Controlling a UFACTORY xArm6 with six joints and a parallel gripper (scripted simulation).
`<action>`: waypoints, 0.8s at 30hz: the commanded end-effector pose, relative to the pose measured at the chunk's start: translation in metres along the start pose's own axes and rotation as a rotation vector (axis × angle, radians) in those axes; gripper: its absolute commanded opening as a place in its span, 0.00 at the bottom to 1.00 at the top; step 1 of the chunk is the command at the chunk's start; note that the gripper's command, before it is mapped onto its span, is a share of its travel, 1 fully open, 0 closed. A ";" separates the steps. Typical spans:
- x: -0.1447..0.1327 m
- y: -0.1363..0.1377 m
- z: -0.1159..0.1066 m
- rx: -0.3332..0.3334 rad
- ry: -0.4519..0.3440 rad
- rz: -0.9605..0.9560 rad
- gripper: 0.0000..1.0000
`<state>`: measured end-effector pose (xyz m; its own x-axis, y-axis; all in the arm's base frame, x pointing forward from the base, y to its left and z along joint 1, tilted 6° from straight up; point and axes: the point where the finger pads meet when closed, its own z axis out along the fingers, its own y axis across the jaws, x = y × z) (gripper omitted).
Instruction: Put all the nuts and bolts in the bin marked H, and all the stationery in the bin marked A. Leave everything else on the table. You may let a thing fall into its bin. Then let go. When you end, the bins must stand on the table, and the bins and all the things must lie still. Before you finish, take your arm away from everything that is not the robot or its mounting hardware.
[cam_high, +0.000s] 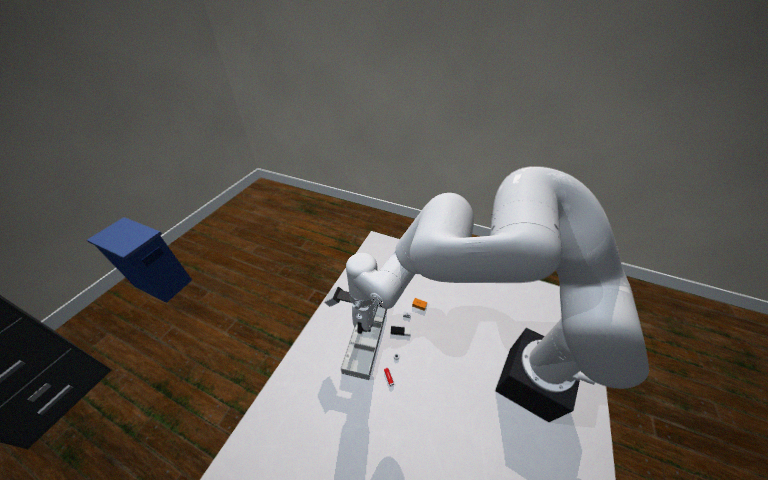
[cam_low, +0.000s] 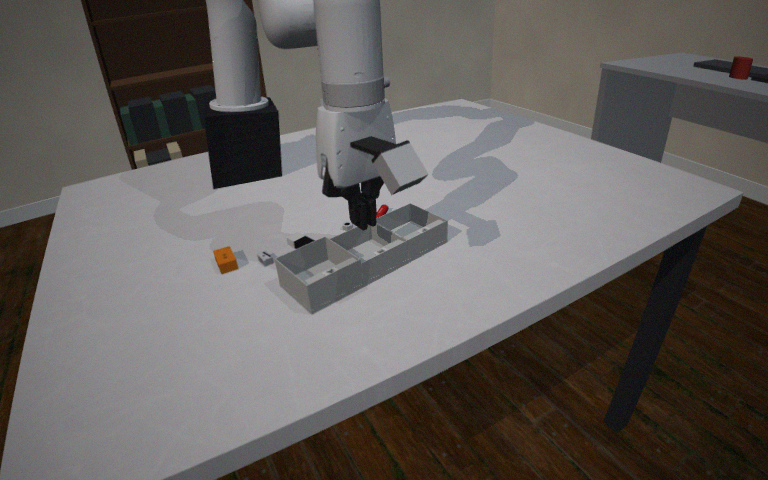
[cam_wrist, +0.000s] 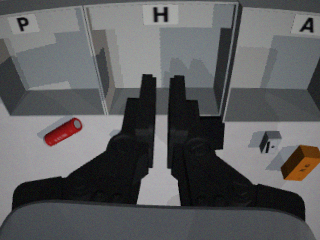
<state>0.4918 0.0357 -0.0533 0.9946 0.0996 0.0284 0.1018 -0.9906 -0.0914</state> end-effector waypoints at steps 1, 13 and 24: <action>0.002 0.000 0.012 0.000 0.004 -0.001 0.07; 0.002 0.000 0.039 0.000 0.004 -0.001 0.07; 0.002 0.000 0.048 0.000 0.004 -0.001 0.07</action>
<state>0.4927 0.0405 -0.1015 0.9946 0.0999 0.0281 0.1021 -0.9906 -0.0912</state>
